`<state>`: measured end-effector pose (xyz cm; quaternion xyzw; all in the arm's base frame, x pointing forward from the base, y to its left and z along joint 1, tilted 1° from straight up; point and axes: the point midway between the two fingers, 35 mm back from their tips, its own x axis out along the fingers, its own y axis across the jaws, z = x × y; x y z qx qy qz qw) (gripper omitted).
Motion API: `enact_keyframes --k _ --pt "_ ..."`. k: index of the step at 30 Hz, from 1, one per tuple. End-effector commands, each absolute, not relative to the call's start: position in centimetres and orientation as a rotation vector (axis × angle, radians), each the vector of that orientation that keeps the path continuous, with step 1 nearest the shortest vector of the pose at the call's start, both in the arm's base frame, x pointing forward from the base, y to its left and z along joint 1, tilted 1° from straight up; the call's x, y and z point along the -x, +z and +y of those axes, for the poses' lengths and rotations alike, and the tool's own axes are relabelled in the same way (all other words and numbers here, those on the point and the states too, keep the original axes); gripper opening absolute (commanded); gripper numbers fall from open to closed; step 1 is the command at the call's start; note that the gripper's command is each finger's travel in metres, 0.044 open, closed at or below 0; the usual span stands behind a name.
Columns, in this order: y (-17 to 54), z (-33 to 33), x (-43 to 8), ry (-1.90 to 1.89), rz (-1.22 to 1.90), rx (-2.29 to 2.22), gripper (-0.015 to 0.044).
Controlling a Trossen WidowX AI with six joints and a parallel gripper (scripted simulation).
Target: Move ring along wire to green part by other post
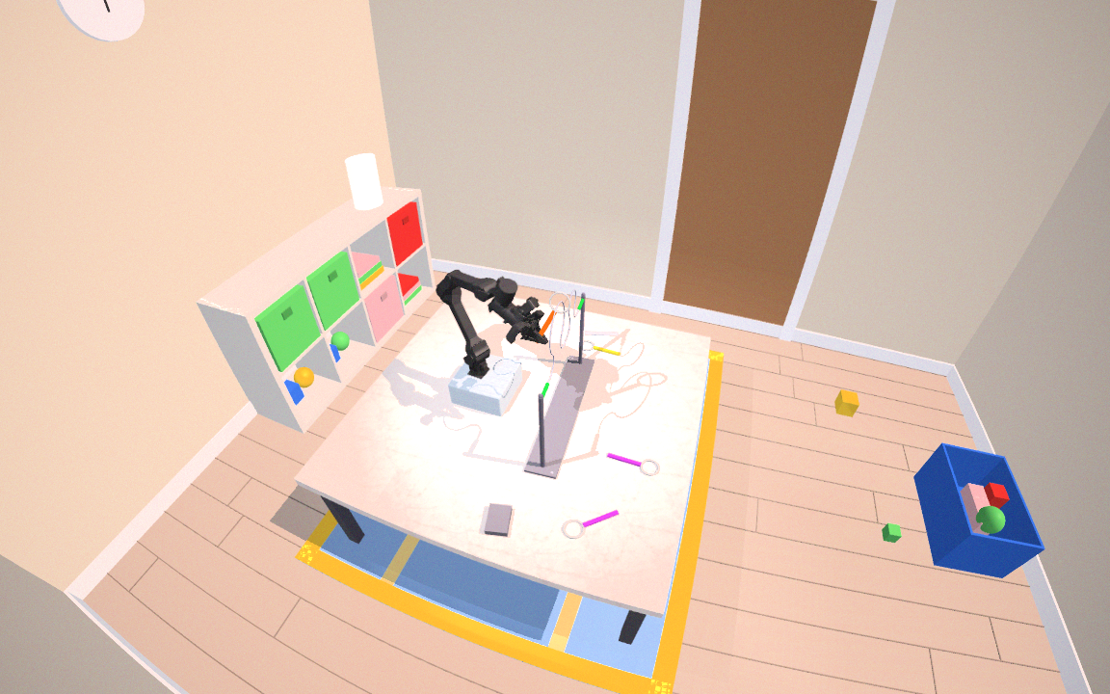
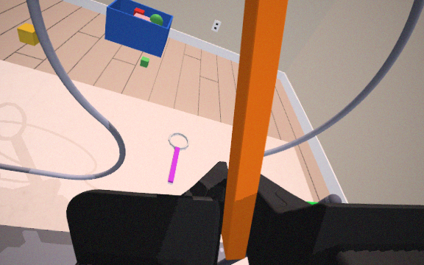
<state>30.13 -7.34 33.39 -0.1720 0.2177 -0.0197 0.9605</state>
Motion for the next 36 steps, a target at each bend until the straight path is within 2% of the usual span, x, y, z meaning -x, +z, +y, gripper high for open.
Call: enact_keyframes --k 1,36 --pt "33.4 -7.5 -30.0 -0.056 0.432 0.399 -0.0150" --pt "34.2 -8.9 -30.2 -0.164 0.346 0.817 -0.0150"
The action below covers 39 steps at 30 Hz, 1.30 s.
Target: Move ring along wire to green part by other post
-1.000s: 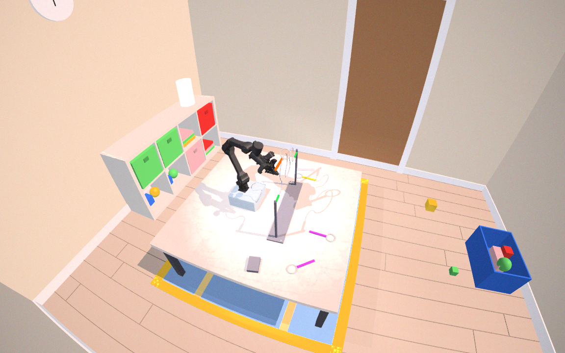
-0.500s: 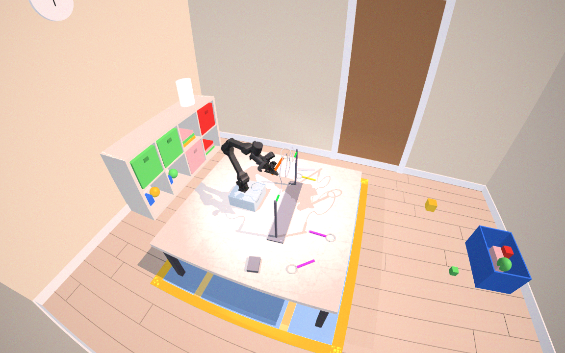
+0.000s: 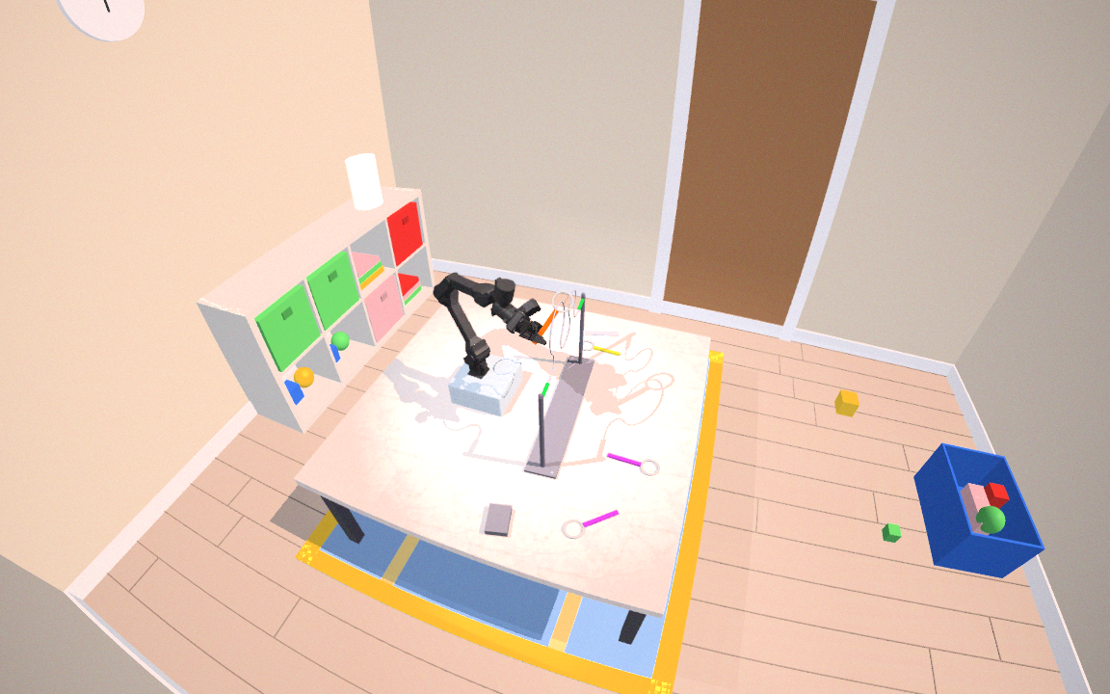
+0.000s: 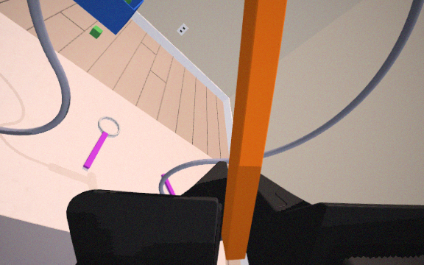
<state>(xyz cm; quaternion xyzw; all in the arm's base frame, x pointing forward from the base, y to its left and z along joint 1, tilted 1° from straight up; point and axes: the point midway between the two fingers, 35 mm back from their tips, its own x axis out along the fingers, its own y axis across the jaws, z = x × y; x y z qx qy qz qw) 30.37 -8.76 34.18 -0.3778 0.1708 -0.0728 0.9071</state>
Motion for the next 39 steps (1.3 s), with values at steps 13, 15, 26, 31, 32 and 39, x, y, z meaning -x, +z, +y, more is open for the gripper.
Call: enact_keyframes --k 13,15,26,31,32,39 --pt "34.6 -9.3 -30.3 -0.204 0.311 0.972 -0.0150" --pt "34.7 -9.4 -30.3 -0.210 0.305 0.996 -0.0150" --pt "35.2 -9.6 -30.4 -0.244 0.274 1.126 -0.0150" --pt "35.4 -9.7 -30.4 -0.259 0.259 1.186 -0.0150" --pt "35.4 -9.7 -30.4 -0.262 0.256 1.198 -0.0150" --pt "35.7 -9.9 -30.4 -0.284 0.235 1.281 -0.0150"
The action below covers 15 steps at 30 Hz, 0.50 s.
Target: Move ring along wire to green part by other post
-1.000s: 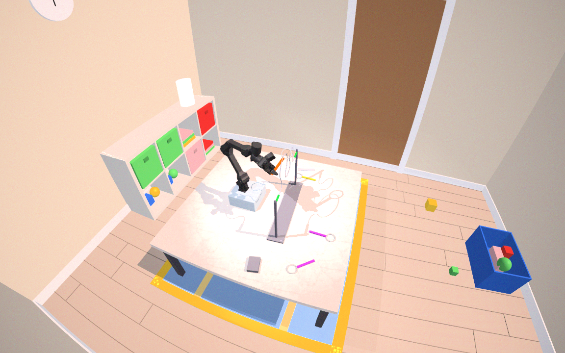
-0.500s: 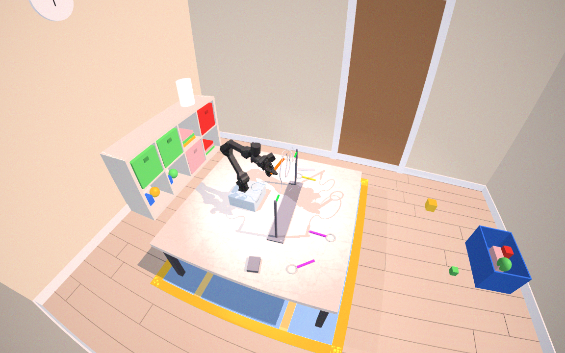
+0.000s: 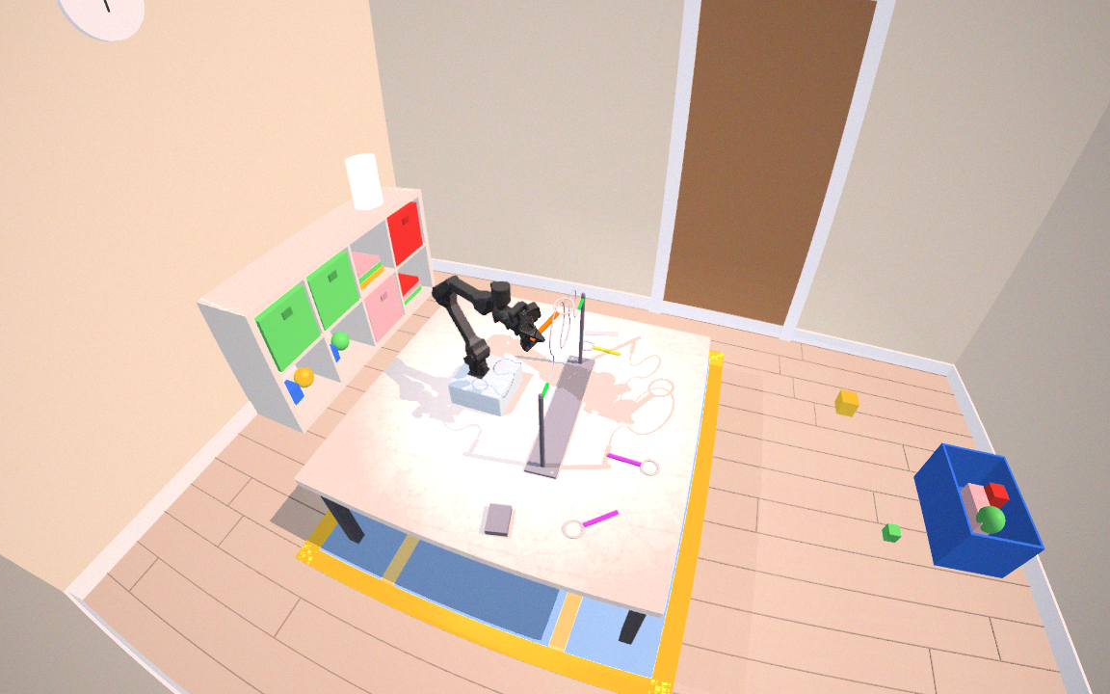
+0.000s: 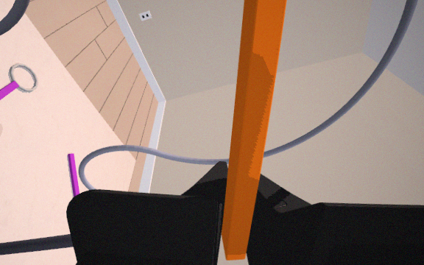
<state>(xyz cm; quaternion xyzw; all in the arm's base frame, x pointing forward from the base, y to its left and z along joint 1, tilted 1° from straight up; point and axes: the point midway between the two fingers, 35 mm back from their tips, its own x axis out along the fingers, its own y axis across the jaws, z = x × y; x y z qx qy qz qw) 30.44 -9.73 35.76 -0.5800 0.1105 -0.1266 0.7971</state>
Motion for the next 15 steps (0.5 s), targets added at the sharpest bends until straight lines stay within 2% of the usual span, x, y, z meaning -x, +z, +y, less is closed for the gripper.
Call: enact_keyframes --k 1,15 --pt "35.75 -9.87 -30.39 -0.287 0.232 1.292 -0.0150" --pt "36.37 -10.01 -30.41 -0.331 0.187 1.458 -0.0150"
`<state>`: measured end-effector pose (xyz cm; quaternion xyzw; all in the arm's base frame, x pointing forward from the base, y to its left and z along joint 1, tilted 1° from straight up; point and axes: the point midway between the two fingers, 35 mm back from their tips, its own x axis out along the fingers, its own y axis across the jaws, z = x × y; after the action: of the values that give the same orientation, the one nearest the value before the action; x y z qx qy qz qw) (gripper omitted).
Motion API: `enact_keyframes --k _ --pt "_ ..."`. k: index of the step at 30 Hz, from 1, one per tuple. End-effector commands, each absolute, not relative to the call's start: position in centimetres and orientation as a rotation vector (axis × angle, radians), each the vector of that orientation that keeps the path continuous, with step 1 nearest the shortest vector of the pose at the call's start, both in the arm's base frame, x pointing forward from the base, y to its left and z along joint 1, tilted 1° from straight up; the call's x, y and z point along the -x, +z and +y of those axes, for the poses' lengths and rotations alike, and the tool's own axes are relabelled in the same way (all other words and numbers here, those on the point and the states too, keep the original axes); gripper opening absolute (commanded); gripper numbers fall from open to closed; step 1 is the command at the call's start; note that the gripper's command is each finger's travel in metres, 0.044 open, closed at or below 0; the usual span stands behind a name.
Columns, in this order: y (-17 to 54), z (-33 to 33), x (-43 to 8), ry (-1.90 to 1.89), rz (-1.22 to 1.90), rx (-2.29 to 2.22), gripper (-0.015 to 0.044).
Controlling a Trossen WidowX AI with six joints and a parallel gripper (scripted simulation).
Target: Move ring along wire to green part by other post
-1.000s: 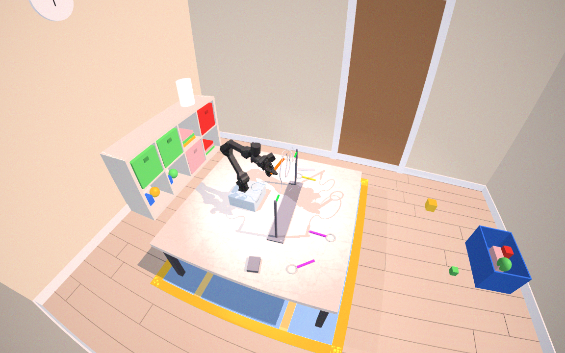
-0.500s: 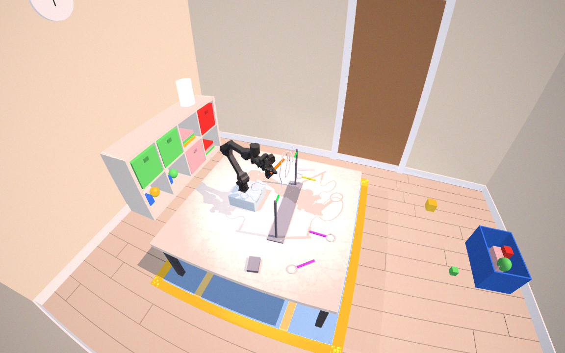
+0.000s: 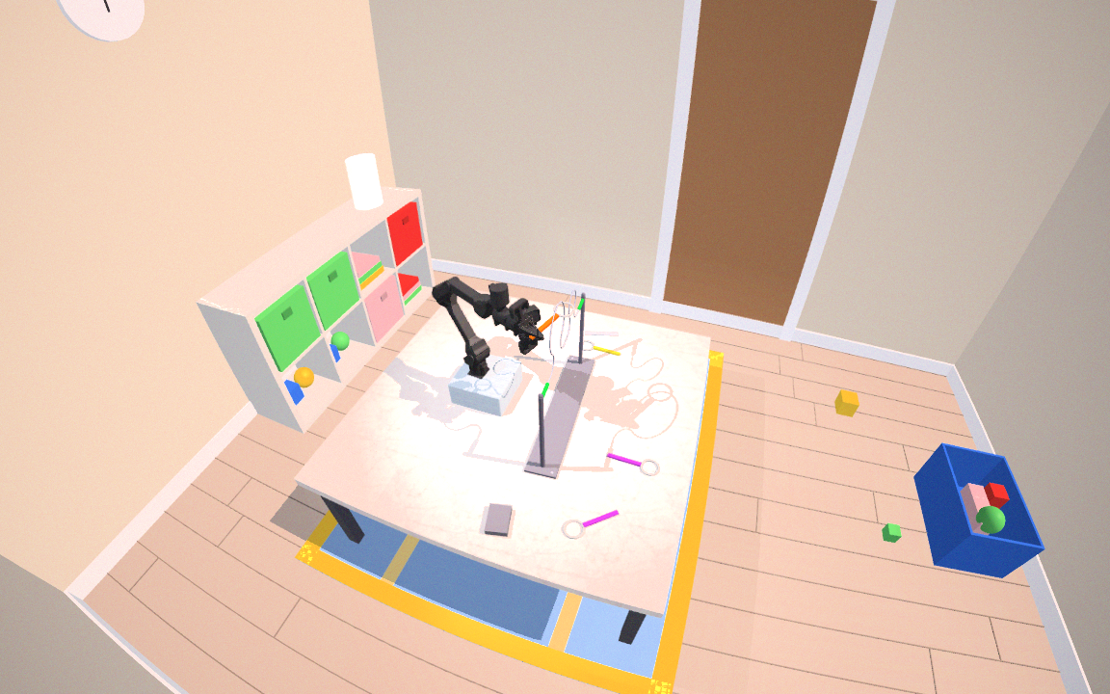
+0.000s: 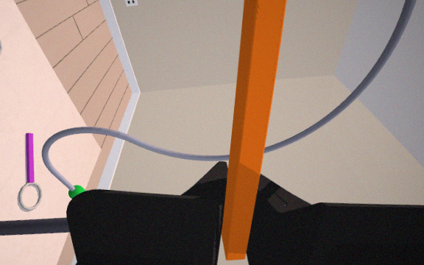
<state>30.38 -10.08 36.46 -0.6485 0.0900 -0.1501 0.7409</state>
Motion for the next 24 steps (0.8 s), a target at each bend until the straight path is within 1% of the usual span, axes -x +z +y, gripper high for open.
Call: enact_keyframes --k 1,24 --pt "36.4 -10.0 -30.4 -0.334 0.184 1.470 -0.0150" --pt "37.5 -10.0 -30.4 -0.407 0.105 1.741 -0.0150"
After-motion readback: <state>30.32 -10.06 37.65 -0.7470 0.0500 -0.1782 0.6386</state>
